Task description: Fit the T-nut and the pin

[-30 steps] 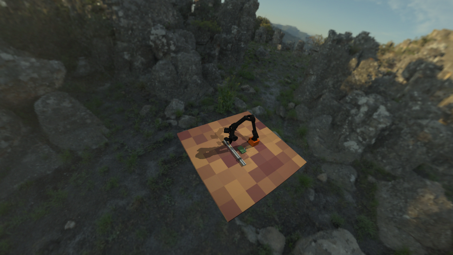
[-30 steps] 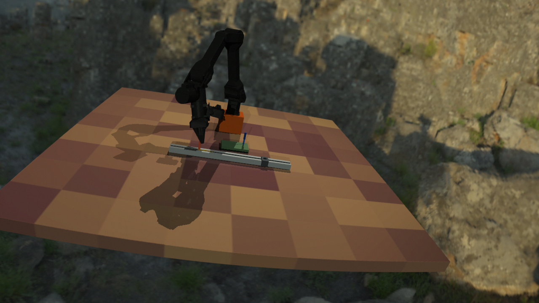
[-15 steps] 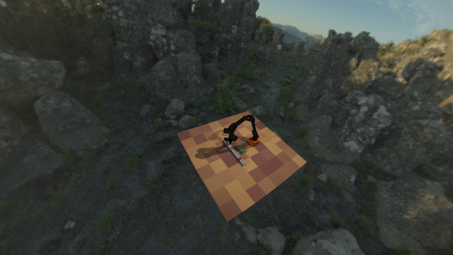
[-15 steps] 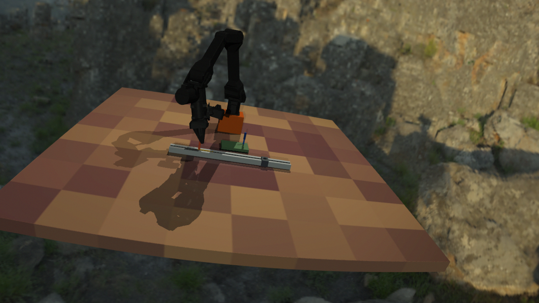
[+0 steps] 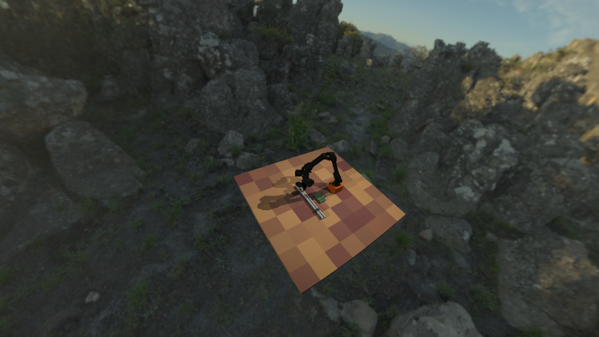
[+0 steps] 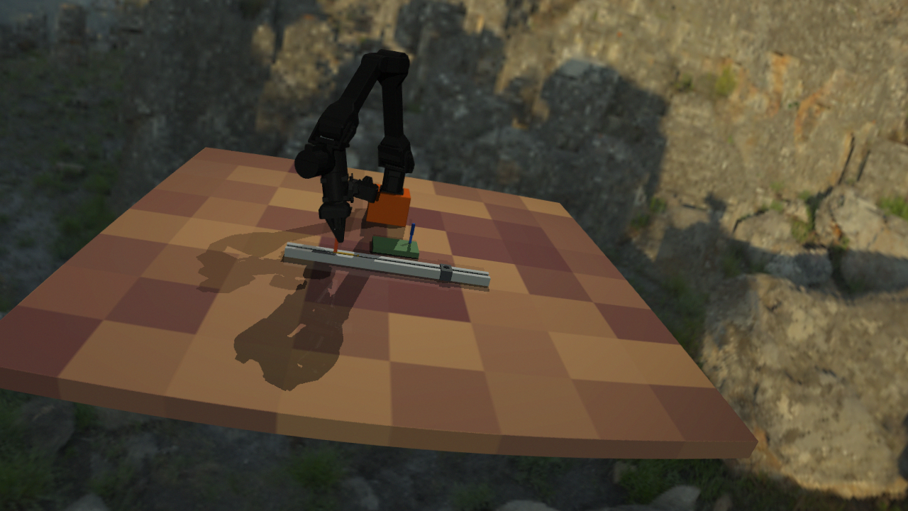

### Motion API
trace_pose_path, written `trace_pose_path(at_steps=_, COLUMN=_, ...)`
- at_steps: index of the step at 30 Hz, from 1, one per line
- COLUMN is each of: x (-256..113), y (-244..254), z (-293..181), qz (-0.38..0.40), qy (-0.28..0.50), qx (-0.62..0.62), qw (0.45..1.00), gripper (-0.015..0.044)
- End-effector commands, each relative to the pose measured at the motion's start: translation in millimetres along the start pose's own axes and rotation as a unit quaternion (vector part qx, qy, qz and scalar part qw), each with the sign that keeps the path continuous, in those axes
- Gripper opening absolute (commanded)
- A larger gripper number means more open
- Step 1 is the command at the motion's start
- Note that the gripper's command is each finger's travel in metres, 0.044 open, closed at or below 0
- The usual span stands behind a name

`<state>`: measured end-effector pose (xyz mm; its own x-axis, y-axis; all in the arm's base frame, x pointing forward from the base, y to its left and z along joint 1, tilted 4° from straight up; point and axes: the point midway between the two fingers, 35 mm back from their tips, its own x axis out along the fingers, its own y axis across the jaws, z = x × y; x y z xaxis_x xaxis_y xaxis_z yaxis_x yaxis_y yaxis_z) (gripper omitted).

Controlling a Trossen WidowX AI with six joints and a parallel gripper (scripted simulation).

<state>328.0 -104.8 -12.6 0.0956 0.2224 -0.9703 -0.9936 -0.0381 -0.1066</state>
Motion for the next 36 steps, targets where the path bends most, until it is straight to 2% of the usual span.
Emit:
trace_pose_path(at_steps=1, x=-0.8, y=-2.3, z=-1.4, qz=0.003, qy=0.003, qx=0.002, qw=1.0, gripper=-0.015)
trace_pose_path(at_steps=36, x=-0.4, y=-6.4, z=-1.4, qz=0.034, qy=0.003, qx=0.009, qw=0.999, gripper=-0.015)
